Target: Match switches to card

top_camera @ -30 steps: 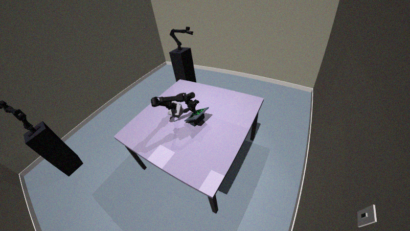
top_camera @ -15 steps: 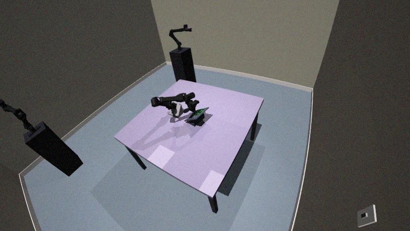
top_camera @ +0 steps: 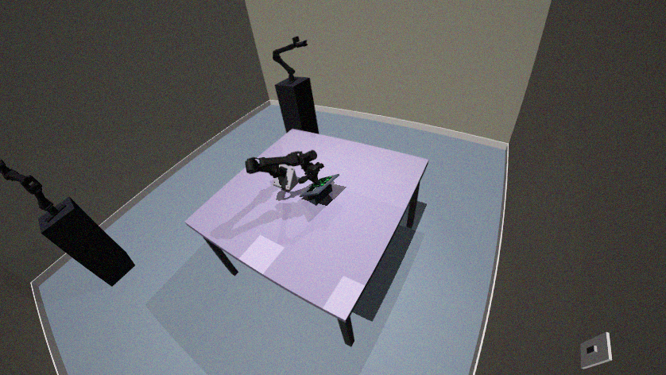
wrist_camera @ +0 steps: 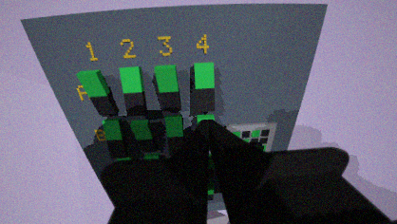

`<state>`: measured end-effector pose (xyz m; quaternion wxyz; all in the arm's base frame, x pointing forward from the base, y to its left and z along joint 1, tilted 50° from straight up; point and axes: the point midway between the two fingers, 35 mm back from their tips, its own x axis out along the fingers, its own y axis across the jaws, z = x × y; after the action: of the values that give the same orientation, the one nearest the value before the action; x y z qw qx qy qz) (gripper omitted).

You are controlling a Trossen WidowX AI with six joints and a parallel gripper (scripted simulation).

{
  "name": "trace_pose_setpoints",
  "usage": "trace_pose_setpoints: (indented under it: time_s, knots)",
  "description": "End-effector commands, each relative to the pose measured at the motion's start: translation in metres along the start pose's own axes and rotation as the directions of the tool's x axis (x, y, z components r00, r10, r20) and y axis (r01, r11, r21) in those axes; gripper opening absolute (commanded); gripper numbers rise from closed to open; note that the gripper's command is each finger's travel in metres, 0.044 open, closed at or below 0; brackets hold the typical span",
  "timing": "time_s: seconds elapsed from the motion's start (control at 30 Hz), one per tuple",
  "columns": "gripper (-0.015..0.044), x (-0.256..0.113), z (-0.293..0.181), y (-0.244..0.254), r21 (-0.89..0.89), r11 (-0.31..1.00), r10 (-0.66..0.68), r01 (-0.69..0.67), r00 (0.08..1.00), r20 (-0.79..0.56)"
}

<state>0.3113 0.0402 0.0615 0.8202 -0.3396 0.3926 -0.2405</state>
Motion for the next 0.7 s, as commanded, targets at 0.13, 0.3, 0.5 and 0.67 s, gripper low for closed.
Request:
trace_pose_setpoints:
  time_s: [0.13,0.3,0.5,0.67]
  knots:
    - [0.0,0.002,-0.001,0.001,-0.008,1.0,0.003,-0.003,1.0,-0.003]
    - [0.0,0.002,-0.001,0.001,-0.008,1.0,0.003,-0.003,1.0,-0.003]
    - [0.0,-0.048,-0.003,0.004,-0.007,1.0,0.009,-0.009,1.0,0.011]
    - [0.0,-0.063,-0.004,0.001,-0.009,1.0,0.006,-0.006,1.0,0.02]
